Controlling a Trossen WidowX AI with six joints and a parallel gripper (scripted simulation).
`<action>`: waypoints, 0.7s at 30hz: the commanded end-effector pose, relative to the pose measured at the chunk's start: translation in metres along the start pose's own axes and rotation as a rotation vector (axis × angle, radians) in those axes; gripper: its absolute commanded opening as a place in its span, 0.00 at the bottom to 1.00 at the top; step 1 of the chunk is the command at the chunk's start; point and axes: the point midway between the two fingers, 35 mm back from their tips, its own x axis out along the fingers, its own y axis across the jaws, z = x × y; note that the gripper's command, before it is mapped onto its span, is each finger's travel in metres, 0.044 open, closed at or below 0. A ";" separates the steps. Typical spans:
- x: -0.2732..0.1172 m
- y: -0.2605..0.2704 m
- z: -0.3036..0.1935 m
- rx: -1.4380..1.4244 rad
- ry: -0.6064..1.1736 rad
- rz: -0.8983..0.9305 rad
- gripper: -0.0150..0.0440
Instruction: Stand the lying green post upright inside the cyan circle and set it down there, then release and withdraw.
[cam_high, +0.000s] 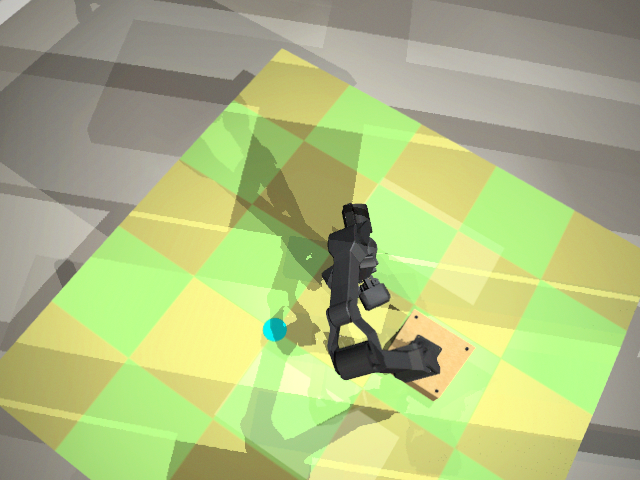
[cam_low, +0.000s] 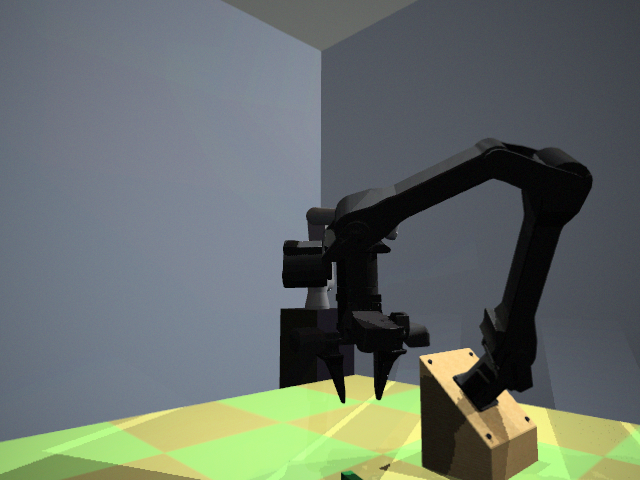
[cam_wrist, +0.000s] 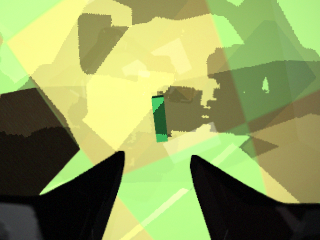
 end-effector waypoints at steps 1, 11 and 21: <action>-0.004 0.002 0.009 -0.193 -0.038 -0.041 0.65; 0.026 -0.005 0.010 -0.191 -0.034 -0.045 0.65; 0.114 -0.001 0.015 -0.194 -0.044 -0.040 0.65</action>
